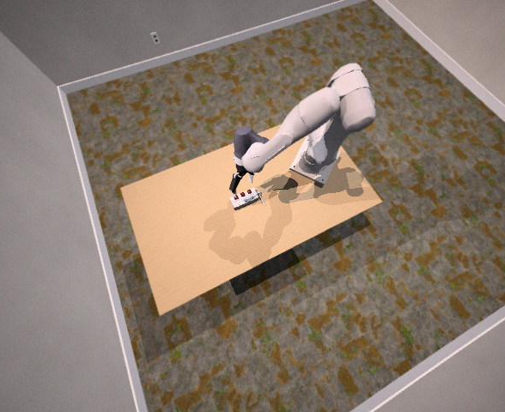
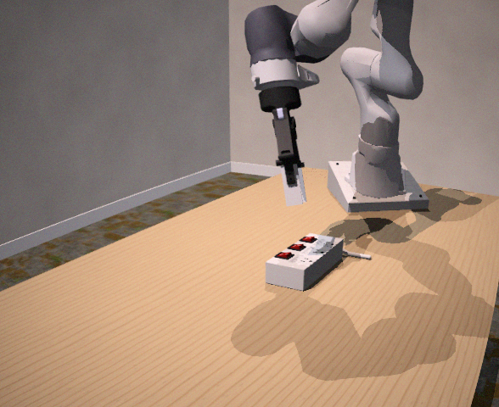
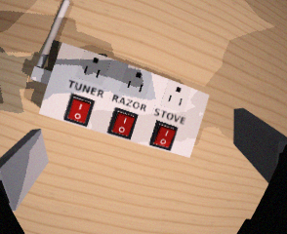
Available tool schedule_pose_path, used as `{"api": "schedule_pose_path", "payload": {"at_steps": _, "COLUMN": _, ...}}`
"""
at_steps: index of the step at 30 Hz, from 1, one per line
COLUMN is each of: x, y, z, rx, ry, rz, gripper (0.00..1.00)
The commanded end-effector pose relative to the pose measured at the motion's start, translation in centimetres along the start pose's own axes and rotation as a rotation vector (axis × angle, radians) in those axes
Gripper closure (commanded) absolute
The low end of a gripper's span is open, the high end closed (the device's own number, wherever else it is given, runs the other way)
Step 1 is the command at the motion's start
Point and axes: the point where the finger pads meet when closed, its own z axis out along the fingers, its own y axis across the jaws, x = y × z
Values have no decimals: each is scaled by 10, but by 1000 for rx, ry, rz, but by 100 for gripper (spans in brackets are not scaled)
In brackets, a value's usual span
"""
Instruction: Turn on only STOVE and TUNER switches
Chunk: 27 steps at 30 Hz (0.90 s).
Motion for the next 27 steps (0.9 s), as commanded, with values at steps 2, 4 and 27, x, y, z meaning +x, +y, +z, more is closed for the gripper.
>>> {"api": "schedule_pose_path", "payload": {"at_steps": 2, "x": 3, "y": -2, "z": 1, "rx": 95, "ry": 3, "rz": 284, "gripper": 0}}
{"api": "schedule_pose_path", "payload": {"at_steps": 4, "x": 3, "y": -2, "z": 1, "rx": 108, "ry": 3, "rz": 322, "gripper": 0}}
{"api": "schedule_pose_path", "payload": {"at_steps": 27, "x": 3, "y": -2, "z": 1, "rx": 160, "ry": 5, "rz": 479, "gripper": 0}}
